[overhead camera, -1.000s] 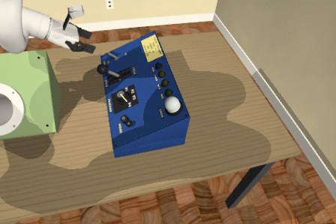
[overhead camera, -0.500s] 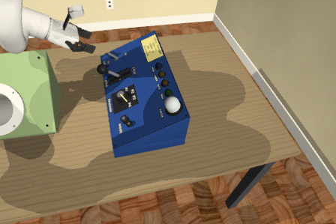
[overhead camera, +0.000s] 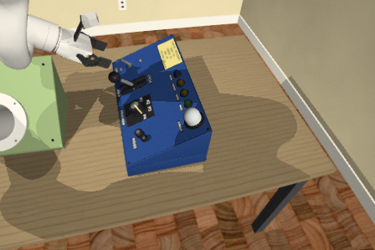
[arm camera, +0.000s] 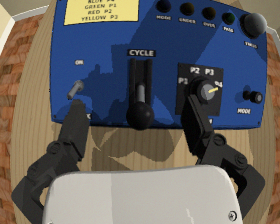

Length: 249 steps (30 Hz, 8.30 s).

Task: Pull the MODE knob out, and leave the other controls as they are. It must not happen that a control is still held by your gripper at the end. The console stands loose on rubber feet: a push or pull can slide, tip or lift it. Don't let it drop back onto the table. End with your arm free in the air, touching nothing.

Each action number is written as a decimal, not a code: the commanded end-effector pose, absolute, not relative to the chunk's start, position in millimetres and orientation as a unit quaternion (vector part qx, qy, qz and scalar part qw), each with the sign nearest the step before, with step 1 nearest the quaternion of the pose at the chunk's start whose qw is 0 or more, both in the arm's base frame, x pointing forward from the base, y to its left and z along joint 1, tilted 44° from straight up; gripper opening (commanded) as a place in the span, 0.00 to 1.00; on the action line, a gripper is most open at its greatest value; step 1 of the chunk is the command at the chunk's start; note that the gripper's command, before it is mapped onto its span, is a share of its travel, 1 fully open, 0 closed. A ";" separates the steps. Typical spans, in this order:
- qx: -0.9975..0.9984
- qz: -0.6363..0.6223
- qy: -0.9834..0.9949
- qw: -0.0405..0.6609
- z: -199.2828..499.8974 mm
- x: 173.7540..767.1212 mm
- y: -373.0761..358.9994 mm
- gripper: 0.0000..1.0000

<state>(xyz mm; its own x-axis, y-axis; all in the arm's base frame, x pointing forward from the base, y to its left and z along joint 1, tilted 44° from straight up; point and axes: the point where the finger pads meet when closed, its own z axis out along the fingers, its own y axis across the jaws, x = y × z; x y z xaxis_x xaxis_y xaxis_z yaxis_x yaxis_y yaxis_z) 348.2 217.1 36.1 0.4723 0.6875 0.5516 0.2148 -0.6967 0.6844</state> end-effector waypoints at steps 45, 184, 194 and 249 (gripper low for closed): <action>0.811 0.436 0.279 0.273 160.8 360.0 80.1 1.00; 0.903 0.194 0.150 0.352 210.0 393.3 49.8 0.76; 0.903 0.194 0.150 0.352 210.0 393.3 49.8 0.76; 0.903 0.194 0.150 0.352 210.0 393.3 49.8 0.76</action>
